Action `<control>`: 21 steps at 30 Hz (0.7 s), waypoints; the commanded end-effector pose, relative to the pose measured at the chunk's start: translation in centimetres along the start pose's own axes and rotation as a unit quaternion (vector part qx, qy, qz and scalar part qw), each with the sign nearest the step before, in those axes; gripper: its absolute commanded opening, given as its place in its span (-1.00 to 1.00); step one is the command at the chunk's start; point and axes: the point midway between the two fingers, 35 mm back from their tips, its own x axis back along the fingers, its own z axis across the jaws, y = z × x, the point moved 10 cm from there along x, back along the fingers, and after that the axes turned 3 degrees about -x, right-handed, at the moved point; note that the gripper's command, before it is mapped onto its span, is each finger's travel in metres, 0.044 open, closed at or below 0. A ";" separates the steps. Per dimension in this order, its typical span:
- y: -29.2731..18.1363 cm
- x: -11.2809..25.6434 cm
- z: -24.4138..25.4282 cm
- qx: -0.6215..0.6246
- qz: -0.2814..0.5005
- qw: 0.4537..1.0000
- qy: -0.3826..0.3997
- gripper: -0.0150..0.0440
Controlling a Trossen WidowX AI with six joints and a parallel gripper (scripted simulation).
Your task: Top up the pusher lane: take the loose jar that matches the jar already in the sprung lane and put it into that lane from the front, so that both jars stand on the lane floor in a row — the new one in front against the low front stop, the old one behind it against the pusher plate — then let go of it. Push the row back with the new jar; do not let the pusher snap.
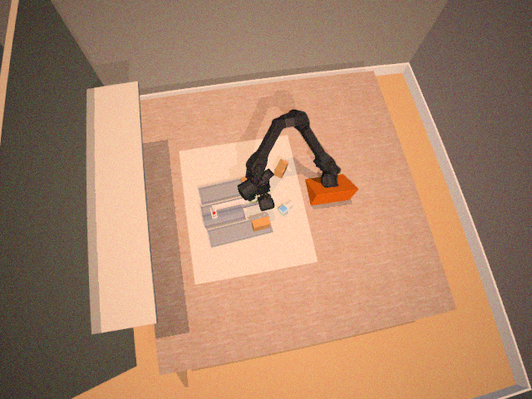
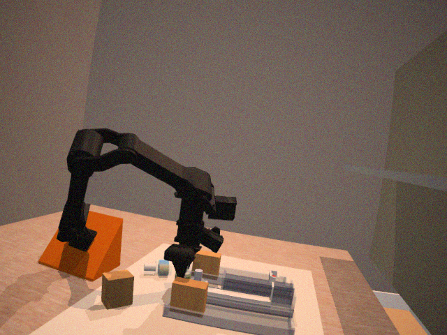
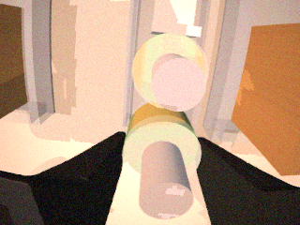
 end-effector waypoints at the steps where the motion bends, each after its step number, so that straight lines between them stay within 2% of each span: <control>1: 0.8 0.3 0.0 -0.006 -0.011 1.000 0.000 -0.49; 21: 1.5 0.6 0.0 -0.006 -0.011 1.000 0.000 -0.49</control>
